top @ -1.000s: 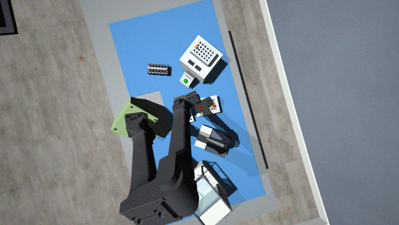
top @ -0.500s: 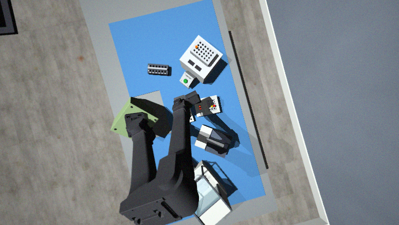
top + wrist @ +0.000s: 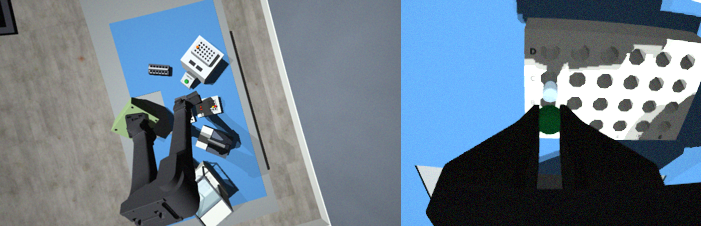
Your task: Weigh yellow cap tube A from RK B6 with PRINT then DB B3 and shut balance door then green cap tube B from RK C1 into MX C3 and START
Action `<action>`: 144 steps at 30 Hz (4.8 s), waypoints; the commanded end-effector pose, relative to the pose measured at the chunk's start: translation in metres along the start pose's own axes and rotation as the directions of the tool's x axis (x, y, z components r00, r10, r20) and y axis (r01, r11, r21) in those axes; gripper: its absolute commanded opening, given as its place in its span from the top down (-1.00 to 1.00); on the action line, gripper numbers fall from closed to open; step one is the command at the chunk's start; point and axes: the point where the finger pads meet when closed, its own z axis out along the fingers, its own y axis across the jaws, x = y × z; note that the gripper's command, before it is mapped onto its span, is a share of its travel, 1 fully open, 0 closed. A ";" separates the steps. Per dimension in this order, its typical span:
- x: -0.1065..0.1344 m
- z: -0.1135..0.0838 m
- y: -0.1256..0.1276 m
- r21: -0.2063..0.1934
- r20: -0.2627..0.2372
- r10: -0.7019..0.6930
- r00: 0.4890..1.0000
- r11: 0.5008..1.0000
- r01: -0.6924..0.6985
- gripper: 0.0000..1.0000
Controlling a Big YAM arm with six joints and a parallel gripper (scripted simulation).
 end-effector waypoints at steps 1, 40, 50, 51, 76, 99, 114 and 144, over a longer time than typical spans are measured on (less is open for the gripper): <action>-0.012 -0.009 0.006 -0.006 0.021 0.007 1.000 1.000 -0.007 0.82; -0.008 -0.047 0.006 -0.009 0.023 0.001 1.000 1.000 -0.001 0.82; -0.016 -0.063 0.007 -0.013 0.035 0.008 0.999 1.000 -0.007 0.82; -0.016 -0.065 0.007 -0.013 0.036 0.008 0.999 1.000 -0.007 0.82; -0.021 -0.107 0.008 -0.018 0.043 0.013 0.999 1.000 -0.012 0.82; -0.022 -0.141 0.008 -0.023 0.045 0.016 0.999 1.000 -0.015 0.82; -0.022 -0.167 0.008 -0.026 0.046 0.018 0.999 1.000 -0.016 0.82; -0.012 -0.170 0.006 -0.015 0.022 0.007 1.000 1.000 -0.006 0.82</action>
